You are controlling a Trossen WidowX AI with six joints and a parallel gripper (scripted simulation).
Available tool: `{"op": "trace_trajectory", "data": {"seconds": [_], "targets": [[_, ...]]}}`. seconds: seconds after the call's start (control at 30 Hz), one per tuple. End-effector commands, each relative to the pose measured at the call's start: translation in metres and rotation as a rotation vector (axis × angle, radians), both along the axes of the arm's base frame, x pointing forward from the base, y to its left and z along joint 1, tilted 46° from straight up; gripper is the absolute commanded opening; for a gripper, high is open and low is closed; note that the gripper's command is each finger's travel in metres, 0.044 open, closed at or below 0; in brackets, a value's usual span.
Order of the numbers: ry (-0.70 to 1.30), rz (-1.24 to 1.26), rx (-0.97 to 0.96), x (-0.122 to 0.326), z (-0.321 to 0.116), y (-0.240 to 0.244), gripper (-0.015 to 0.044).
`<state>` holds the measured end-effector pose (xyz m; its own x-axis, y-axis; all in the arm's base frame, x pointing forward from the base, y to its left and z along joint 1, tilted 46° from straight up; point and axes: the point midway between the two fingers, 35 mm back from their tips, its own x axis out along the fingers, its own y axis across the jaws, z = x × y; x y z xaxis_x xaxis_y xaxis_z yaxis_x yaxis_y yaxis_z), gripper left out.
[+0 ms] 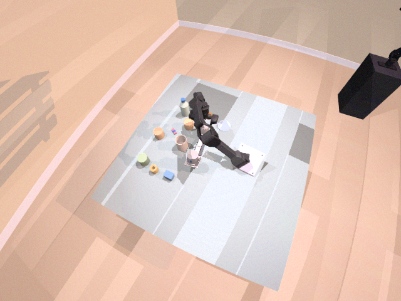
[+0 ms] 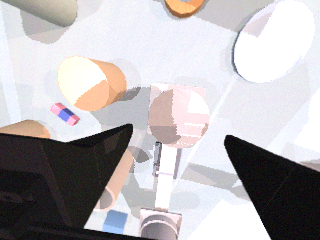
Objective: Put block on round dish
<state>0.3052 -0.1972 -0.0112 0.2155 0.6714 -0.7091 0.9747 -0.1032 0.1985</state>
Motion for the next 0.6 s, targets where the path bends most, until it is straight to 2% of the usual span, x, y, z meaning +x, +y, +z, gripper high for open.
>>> {"op": "trace_trajectory", "data": {"seconds": [0.0,0.57], "targets": [[0.008,-0.001,0.009,0.001,-0.005,0.006,0.0440],[0.008,-0.002,0.009,0.008,-0.024,0.024,0.0440]]}}
